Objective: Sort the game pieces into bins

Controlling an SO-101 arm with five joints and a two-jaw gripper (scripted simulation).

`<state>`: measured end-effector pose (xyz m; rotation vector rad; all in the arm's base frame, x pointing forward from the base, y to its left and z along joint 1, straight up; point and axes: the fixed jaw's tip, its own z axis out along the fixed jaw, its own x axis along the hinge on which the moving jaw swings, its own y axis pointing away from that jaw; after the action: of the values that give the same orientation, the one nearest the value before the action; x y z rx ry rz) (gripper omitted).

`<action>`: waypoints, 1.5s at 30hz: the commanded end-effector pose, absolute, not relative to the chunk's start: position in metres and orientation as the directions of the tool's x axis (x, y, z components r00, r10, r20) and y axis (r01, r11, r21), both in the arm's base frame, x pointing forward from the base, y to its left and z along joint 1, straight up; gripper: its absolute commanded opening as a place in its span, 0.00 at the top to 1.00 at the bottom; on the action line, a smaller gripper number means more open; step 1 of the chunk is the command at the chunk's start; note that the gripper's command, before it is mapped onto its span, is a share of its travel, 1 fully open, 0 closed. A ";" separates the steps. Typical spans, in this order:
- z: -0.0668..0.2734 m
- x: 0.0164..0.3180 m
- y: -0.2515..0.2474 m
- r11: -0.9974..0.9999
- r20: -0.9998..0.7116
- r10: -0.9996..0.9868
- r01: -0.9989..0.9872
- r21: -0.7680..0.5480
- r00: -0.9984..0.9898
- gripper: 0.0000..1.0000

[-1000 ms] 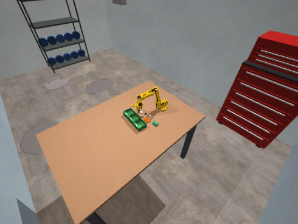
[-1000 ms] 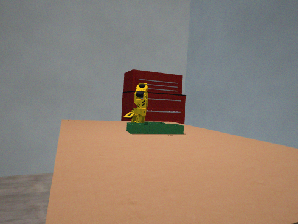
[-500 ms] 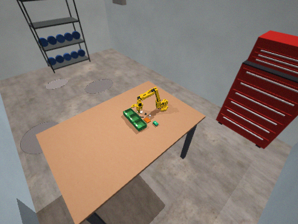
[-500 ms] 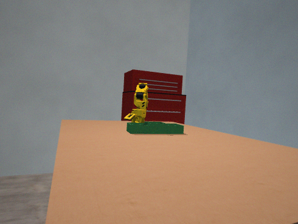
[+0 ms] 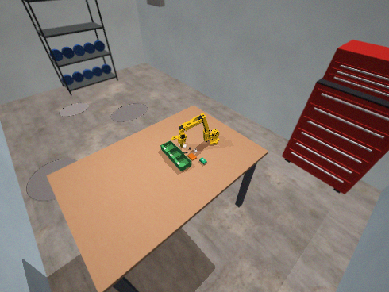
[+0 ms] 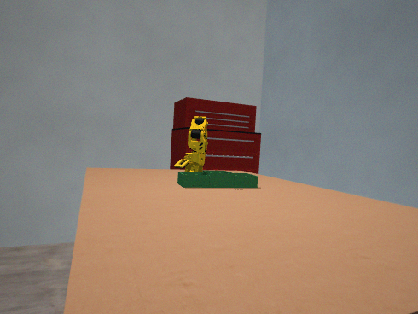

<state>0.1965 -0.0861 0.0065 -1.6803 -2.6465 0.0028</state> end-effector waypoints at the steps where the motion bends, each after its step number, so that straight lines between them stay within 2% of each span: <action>1: 0.009 0.199 -0.090 0.411 -0.014 0.912 0.912 0.012 -0.411 0.76; 13: 0.009 0.199 -0.090 0.411 -0.014 0.912 0.912 0.012 -0.411 0.90; 24: 0.009 0.199 -0.090 0.411 -0.014 0.912 0.912 0.012 -0.411 0.98; 45: 0.009 0.199 -0.090 0.411 -0.014 0.912 0.912 0.012 -0.411 1.00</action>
<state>0.1965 -0.0863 0.0066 -1.6814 -2.6463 0.0031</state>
